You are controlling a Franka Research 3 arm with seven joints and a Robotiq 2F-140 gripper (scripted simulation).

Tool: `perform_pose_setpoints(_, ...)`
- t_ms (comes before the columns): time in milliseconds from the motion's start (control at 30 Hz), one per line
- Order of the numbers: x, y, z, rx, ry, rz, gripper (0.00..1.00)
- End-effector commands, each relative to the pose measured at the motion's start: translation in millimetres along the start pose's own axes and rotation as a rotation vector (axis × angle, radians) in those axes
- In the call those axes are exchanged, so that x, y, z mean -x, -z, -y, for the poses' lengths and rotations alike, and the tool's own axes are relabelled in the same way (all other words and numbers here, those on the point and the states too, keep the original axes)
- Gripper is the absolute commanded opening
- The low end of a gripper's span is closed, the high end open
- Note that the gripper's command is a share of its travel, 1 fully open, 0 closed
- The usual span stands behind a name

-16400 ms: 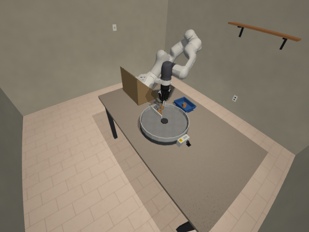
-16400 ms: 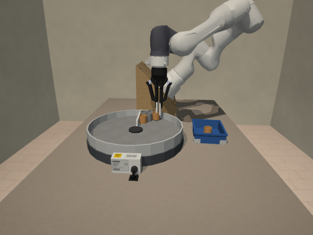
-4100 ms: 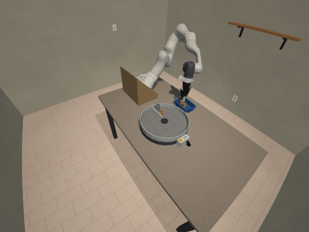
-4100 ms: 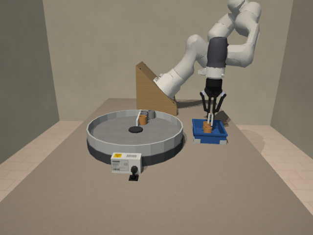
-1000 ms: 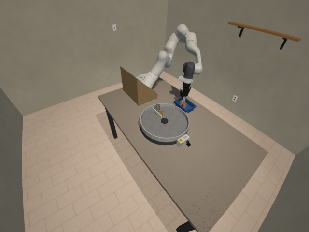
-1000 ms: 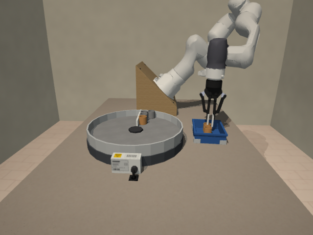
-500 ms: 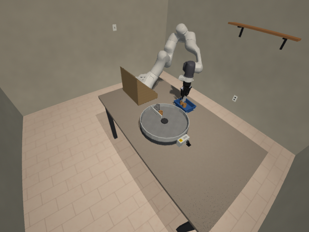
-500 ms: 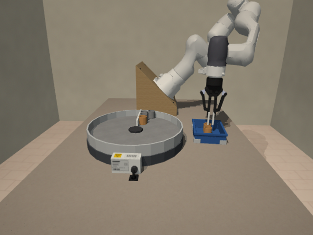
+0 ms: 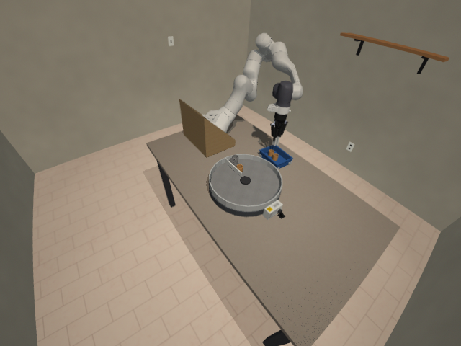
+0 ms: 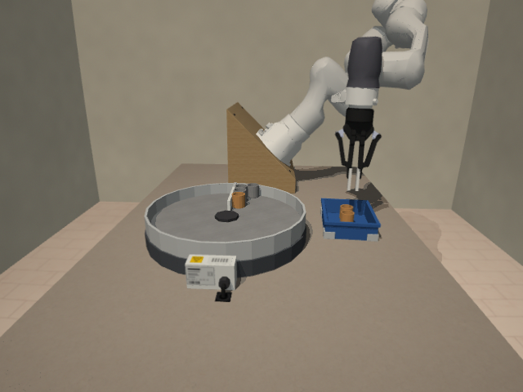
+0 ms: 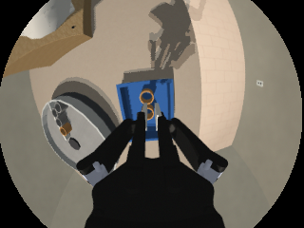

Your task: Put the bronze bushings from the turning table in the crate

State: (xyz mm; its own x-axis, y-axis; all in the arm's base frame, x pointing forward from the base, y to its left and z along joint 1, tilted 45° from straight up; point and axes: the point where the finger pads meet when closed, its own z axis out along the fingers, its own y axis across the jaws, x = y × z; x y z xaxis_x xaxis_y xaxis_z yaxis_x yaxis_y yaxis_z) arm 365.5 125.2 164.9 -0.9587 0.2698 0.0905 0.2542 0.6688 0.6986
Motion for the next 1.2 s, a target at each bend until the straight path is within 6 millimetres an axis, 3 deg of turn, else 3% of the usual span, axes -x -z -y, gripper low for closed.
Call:
perform_pose_setpoints(0, -8.1, 8.6, -1.5, -0.001, -0.035, -0.029, 0.10)
perform_pose_setpoints(200, -7.8, 16.2, -1.5, -0.001, -0.035, -0.029, 0.10)
perform_pose_setpoints(1167, -7.8, 16.5, -1.5, -0.001, -0.035, -0.029, 0.10)
